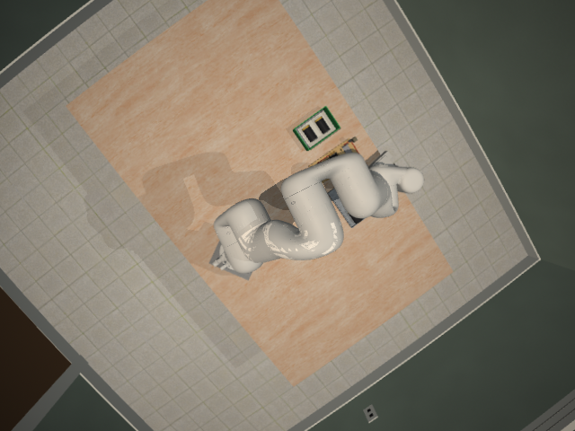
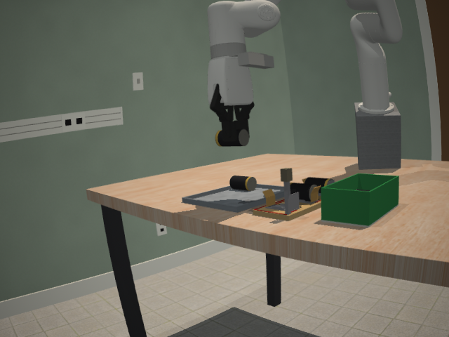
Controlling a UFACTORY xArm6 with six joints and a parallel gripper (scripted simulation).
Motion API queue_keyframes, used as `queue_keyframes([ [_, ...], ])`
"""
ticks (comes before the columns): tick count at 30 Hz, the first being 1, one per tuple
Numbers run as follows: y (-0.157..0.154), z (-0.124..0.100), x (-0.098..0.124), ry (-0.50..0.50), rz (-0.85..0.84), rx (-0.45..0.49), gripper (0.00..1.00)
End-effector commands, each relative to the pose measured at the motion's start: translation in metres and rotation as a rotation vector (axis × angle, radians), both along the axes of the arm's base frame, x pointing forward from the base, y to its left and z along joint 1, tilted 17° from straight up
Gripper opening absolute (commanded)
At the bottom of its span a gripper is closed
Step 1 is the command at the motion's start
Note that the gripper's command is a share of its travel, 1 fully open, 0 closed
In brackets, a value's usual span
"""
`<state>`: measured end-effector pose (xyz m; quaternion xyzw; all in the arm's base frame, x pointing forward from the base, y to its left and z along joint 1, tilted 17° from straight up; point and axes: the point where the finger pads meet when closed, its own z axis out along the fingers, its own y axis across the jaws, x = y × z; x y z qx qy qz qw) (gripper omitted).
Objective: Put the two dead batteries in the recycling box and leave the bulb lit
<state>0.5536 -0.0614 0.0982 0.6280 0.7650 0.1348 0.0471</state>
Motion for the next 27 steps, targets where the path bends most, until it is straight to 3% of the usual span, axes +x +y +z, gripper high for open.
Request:
queue_keyframes([
  [1, -0.0005, 0.0021, 0.0013, -0.017, 0.076, -0.018, 0.28],
  [13, -0.0005, 0.0021, 0.0013, -0.053, 0.308, -0.077, 0.28],
  [27, -0.0005, 0.0021, 0.0013, -0.119, 0.74, -0.187, 0.28],
])
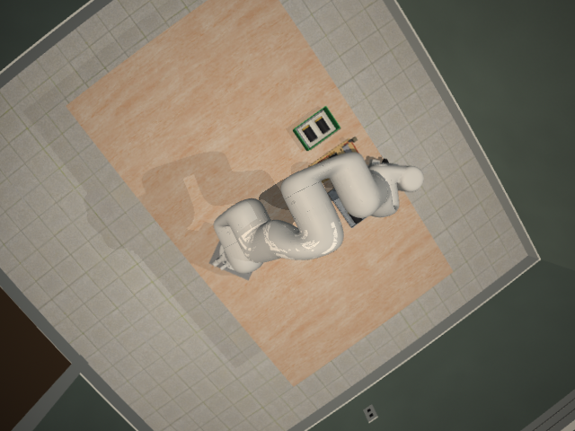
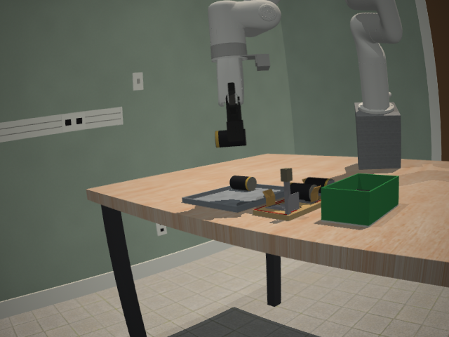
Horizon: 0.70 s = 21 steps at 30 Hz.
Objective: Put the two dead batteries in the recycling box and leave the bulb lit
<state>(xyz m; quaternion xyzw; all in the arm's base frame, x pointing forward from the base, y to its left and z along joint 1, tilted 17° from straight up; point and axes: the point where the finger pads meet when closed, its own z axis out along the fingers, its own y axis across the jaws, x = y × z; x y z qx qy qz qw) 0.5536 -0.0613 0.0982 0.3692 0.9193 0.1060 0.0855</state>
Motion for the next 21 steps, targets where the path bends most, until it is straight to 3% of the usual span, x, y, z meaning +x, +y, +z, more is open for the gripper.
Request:
queue_keyframes([
  [1, -0.0005, 0.0021, 0.0013, -0.039, 0.186, -0.03, 0.28],
  [3, -0.0005, 0.0021, 0.0013, -0.039, 0.186, -0.03, 0.28],
  [21, -0.0005, 0.0021, 0.0013, -0.114, 0.708, -0.162, 0.28],
])
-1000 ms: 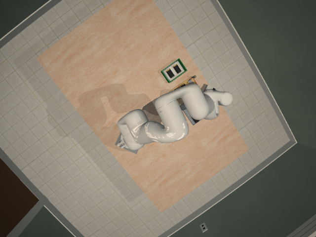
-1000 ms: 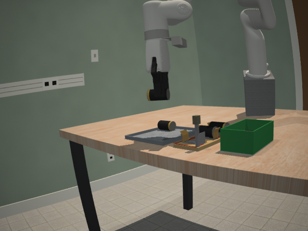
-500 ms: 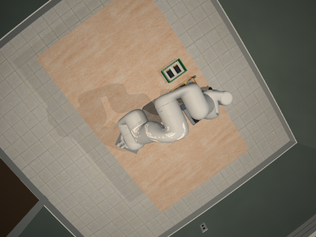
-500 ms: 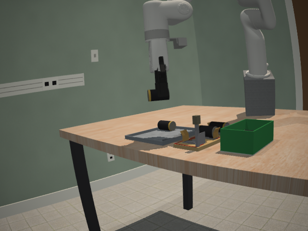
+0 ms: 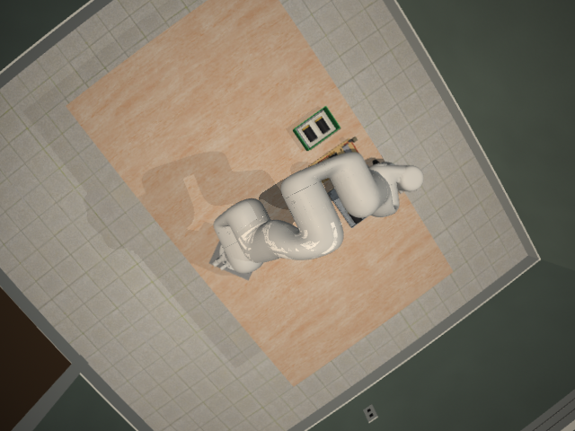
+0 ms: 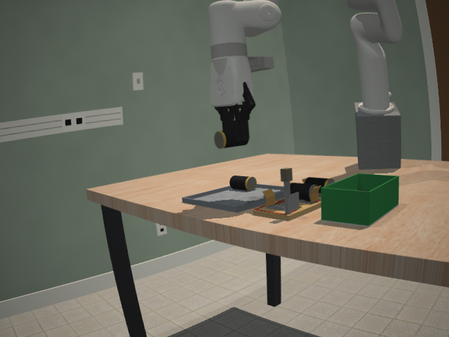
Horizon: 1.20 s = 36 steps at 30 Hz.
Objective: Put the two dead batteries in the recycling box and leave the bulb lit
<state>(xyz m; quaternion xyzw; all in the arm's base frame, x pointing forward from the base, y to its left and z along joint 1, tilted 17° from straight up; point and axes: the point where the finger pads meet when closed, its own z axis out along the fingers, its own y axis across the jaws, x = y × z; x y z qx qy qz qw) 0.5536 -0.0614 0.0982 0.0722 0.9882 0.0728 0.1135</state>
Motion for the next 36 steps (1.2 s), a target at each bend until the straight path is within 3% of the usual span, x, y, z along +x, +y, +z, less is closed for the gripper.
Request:
queue_keyframes([
  [1, -0.0005, 0.0021, 0.0013, -0.035, 0.156, -0.018, 0.28],
  [36, -0.0005, 0.0021, 0.0013, -0.174, 1.135, -0.266, 0.28],
])
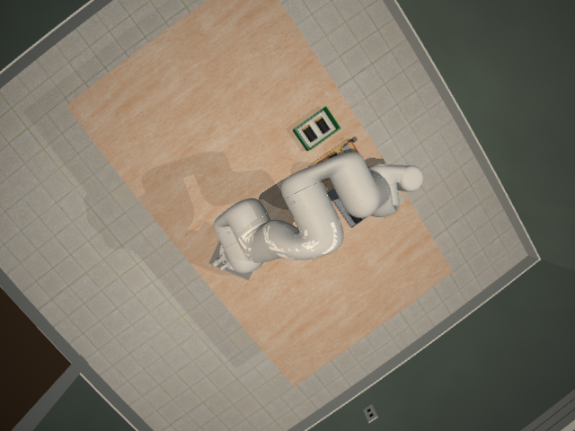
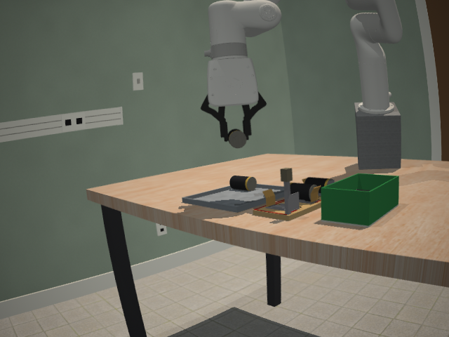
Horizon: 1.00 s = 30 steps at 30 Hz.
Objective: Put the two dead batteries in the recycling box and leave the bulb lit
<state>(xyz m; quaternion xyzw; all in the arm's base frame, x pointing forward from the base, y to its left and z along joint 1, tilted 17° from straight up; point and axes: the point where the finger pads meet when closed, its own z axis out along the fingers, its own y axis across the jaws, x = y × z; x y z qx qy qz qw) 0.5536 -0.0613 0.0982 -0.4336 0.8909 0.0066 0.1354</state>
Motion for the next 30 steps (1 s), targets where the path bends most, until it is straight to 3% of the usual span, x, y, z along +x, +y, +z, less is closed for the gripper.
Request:
queue_keyframes([
  [1, -0.0005, 0.002, 0.0013, -0.034, 0.154, -0.019, 0.28],
  [12, -0.0005, 0.002, 0.0013, -0.073, 0.426, -0.088, 0.28],
  [30, -0.0005, 0.002, 0.0013, -0.101, 0.624, -0.138, 0.28],
])
